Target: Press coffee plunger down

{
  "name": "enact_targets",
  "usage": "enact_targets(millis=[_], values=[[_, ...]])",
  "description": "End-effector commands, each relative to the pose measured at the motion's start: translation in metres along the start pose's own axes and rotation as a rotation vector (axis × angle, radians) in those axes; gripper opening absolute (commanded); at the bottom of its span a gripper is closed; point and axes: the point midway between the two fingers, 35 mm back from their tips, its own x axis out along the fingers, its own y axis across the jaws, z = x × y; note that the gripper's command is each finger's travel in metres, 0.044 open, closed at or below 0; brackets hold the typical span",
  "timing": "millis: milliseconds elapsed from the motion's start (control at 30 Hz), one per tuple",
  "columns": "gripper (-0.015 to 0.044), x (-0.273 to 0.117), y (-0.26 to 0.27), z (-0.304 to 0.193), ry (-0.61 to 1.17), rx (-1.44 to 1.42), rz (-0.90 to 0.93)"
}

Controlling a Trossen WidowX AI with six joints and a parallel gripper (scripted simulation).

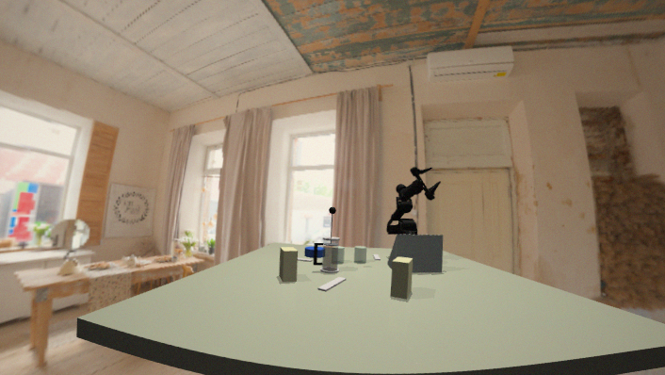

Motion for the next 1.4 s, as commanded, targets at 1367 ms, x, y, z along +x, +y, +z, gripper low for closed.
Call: enact_targets(millis=[1367], values=[[0.044, -0.383, -0.192, -0.159, 1.903, 0.238, -2.072]])
